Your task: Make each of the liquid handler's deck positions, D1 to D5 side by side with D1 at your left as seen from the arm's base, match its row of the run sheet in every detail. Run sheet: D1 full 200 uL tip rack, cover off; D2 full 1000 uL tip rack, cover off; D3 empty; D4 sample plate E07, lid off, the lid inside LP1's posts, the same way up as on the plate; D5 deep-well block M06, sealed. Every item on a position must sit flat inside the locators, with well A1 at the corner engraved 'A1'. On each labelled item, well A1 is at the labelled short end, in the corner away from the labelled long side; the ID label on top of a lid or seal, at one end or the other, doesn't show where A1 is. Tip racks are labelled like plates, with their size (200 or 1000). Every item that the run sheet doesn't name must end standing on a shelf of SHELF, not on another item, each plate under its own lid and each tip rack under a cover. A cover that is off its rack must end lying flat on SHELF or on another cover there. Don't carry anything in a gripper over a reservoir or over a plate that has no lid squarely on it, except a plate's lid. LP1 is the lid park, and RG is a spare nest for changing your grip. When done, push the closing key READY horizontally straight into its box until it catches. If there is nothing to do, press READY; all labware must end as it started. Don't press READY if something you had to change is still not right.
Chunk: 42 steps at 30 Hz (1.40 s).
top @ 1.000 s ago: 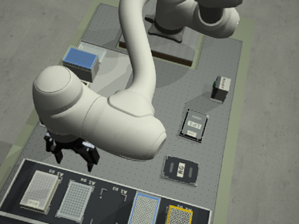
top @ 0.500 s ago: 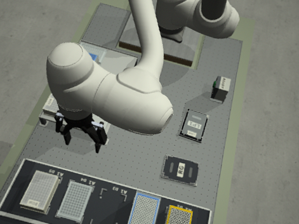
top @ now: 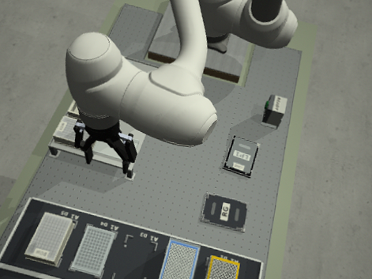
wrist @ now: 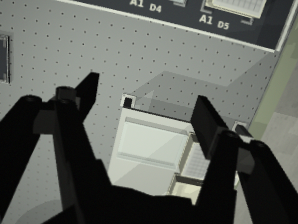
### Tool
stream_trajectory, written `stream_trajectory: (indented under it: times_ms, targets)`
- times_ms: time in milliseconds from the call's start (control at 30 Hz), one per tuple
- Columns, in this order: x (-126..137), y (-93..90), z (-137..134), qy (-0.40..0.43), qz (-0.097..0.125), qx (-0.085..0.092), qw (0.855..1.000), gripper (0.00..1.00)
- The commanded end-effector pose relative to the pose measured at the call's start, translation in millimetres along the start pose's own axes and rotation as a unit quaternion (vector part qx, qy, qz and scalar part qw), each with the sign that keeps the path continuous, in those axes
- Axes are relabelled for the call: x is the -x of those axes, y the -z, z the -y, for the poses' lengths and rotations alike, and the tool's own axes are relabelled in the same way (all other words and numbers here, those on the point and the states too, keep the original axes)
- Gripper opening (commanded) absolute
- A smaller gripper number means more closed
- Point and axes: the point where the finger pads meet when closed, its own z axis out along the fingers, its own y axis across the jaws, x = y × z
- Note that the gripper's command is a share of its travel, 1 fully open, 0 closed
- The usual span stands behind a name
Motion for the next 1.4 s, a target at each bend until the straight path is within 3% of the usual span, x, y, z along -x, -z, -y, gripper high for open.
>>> stream_trajectory:
  times_ms: [0, 167, 433, 733, 1000, 1300, 1367]
  targets:
    - [0.0, 1.3, -13.3, 0.0, -0.001, 0.0, 1.0, 0.66]
    - [0.4, 1.3, -38.3, 0.0, -0.001, 0.0, 1.0, 0.66]
    - [0.7, 1.3, -55.2, 0.0, -0.001, 0.0, 1.0, 0.66]
    - [1.5, 1.3, -100.2, 0.0, -0.001, 0.0, 1.0, 0.66]
    - [1.8, 1.3, -117.2, 0.0, -0.001, 0.0, 1.0, 0.66]
    - [-43.1, 1.4, -118.0, 0.0, -0.001, 0.0, 1.0, 0.66]
    - [-43.1, 1.4, -118.0, 0.0, -0.001, 0.0, 1.0, 0.66]
